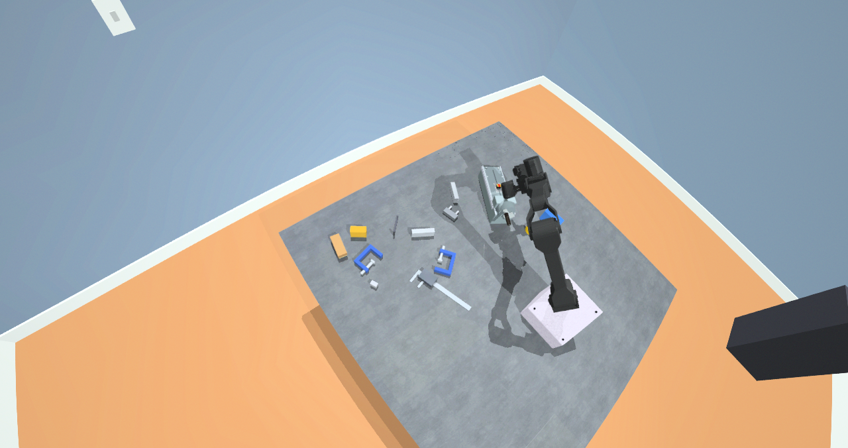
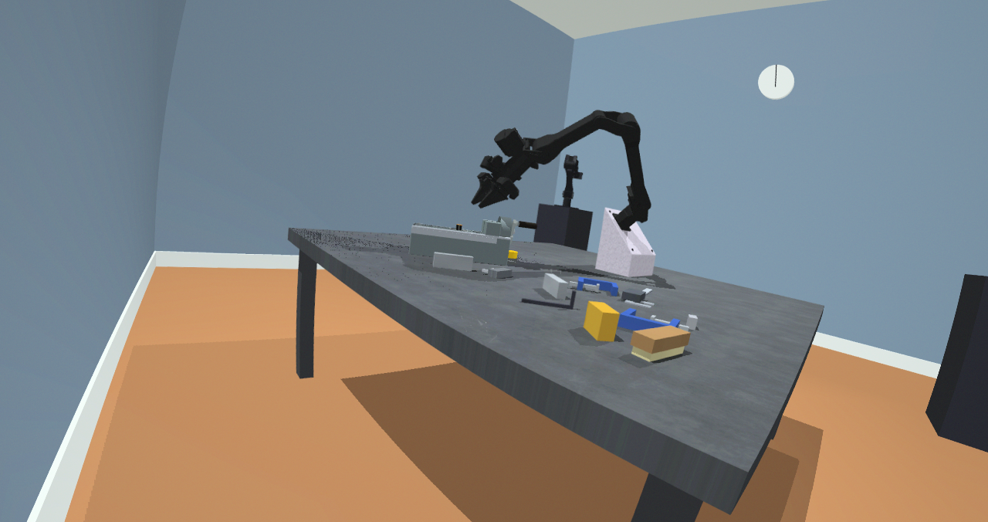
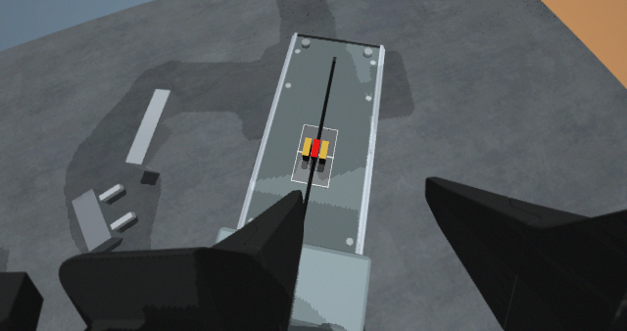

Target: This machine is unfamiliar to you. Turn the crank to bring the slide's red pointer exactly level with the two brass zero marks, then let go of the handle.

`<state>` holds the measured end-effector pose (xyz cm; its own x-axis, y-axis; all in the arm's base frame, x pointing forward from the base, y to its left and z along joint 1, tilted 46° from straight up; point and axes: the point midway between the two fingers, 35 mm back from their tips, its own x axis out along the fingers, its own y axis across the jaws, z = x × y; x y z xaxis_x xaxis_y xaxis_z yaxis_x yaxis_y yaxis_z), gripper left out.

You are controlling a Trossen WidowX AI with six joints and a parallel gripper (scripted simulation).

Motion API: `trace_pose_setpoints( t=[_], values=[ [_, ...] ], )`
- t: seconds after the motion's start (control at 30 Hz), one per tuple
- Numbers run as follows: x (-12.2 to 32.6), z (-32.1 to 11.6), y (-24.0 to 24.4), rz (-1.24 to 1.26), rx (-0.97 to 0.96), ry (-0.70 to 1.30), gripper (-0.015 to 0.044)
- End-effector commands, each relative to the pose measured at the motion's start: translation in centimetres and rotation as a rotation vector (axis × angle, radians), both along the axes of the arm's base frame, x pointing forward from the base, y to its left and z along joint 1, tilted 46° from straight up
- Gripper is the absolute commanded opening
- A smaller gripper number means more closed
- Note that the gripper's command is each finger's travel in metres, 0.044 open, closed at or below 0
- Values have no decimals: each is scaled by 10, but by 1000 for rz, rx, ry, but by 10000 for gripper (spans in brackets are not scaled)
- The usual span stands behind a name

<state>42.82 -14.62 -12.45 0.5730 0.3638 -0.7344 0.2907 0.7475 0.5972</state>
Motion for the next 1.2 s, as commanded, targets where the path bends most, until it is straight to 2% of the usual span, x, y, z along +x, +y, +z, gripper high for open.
trace_pose_setpoints(
  t=[0.0, 0.23, 0.93, 1.17],
  values=[
    [0, 0, 0, 0, 1, 0, 177],
    [0, 0, 0, 0, 1, 0, 0],
    [0, 0, 0, 0, 1, 0, 0],
    [0, 0, 0, 0, 1, 0, 184]
  ],
)
